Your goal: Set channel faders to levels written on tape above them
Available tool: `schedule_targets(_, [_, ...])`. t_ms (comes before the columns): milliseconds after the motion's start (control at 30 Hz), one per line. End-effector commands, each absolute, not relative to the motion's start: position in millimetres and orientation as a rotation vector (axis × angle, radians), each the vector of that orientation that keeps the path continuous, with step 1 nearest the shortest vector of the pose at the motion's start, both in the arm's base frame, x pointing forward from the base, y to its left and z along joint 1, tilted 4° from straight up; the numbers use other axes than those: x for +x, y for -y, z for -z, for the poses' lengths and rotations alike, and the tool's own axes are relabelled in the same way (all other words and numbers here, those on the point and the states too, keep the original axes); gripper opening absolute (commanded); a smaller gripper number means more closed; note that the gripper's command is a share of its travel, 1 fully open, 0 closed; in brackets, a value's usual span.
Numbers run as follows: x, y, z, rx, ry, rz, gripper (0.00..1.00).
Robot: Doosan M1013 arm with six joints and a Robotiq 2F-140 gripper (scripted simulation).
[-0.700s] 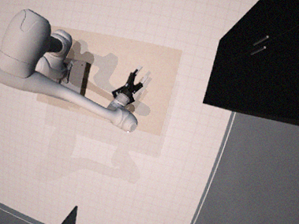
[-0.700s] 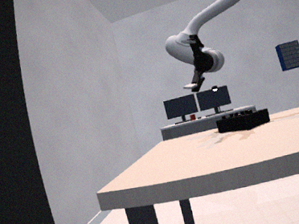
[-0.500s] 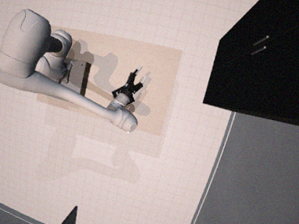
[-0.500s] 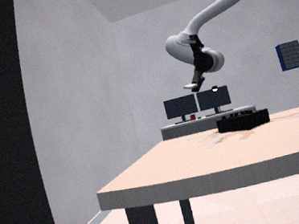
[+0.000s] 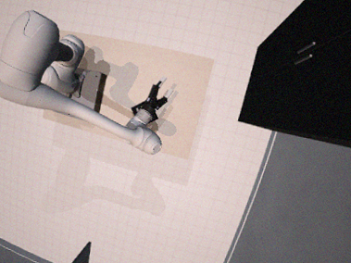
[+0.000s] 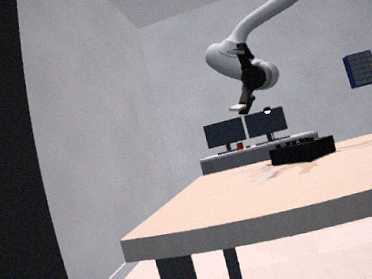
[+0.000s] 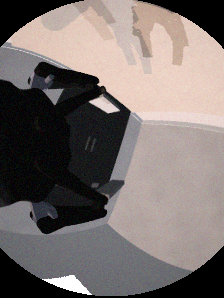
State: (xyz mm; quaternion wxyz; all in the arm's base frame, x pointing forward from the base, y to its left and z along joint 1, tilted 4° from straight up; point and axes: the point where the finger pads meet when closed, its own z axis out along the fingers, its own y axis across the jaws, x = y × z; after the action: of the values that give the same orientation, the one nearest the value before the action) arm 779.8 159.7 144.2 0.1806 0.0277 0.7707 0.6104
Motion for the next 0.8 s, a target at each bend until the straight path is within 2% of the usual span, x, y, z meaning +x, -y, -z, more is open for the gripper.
schedule_targets(0, [767.0,-163.1,-137.8,-0.008,-2.226,-1.68,1.0])
schedule_targets(133, [715.7,-163.0,-109.9,-0.382,-2.389,-1.472,1.0])
schedule_targets(400, [666.2,-136.8,-81.2,-0.814,-2.491,-1.21,1.0])
schedule_targets(433, [651.6,-121.1,-72.8,-1.01,-2.51,-1.081,1.0])
schedule_targets(767, [617.9,-37.7,-58.6,-1.673,-2.446,-0.609,1.0])
